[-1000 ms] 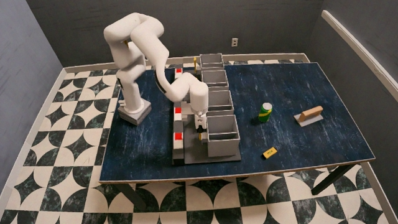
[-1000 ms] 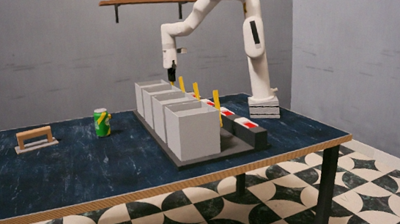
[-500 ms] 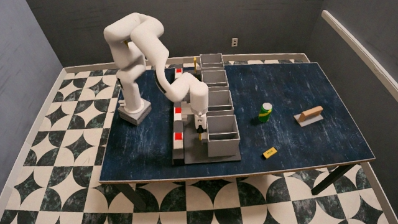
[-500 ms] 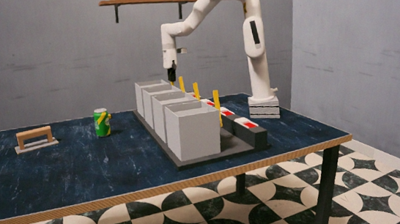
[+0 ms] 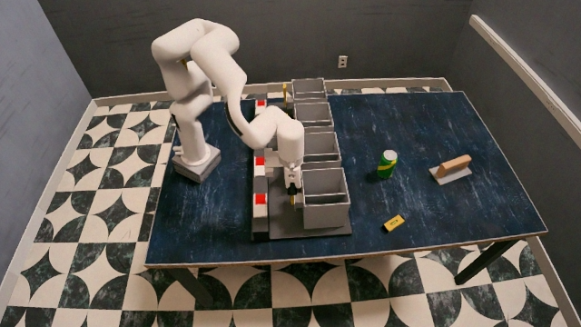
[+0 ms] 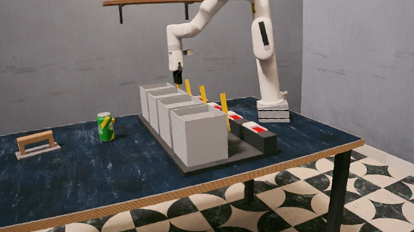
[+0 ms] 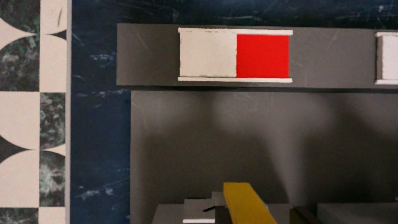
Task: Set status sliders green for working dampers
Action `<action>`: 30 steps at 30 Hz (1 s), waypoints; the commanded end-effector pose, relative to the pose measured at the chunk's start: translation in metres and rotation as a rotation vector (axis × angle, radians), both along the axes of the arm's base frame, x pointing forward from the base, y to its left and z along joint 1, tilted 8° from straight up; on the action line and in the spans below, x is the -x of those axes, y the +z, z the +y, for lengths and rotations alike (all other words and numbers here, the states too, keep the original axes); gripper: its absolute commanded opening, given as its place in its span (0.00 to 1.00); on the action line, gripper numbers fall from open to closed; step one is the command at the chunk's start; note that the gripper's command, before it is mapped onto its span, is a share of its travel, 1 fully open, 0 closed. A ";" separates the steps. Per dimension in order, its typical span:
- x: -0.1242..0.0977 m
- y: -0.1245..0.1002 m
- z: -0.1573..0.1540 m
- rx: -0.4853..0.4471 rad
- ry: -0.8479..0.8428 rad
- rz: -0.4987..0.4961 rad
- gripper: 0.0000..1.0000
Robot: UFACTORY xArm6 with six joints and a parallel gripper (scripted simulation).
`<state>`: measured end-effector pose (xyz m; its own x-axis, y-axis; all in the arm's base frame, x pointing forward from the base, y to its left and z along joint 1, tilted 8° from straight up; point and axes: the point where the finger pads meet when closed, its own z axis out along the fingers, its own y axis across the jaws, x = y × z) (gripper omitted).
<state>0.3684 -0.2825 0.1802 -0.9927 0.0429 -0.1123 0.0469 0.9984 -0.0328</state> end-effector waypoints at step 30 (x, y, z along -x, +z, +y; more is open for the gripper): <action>0.008 0.076 0.002 0.003 0.000 -0.004 0.39</action>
